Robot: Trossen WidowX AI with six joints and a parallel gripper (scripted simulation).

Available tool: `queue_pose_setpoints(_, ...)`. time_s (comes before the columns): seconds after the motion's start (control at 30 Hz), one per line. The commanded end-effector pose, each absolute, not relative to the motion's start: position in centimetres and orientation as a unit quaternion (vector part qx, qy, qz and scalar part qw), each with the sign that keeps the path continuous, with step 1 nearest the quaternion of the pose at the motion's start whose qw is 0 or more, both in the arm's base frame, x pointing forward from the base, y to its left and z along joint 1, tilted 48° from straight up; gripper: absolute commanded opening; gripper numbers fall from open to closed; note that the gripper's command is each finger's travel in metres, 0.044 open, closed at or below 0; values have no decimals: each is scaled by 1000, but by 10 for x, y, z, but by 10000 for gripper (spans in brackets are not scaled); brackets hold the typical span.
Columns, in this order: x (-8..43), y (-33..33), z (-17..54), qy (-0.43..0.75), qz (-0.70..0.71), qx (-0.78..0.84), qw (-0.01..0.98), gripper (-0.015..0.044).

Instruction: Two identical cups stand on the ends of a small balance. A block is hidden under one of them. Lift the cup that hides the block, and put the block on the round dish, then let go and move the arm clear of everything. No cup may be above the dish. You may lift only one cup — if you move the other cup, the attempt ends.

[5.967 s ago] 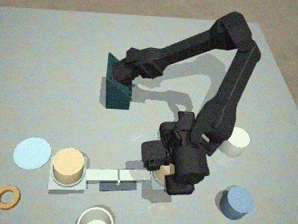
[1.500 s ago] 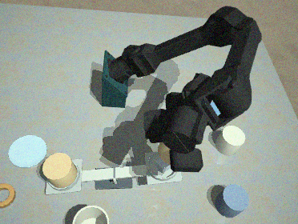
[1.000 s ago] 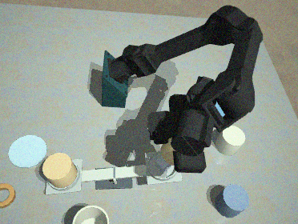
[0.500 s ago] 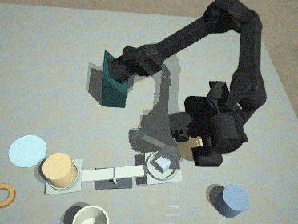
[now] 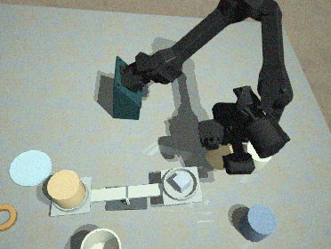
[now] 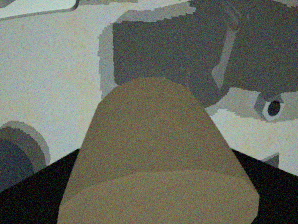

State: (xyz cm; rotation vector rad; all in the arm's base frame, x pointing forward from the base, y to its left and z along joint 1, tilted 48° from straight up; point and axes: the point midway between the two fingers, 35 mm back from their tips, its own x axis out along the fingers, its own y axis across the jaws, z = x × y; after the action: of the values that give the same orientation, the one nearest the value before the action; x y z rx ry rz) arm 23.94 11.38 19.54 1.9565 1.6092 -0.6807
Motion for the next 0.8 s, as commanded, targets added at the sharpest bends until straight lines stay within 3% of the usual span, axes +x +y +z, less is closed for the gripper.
queue_pose_setpoints(0.0,239,119,191,590,-252,722,256,0)
queue_pose_setpoints(0.77,247,154,160,591,-251,723,256,0)
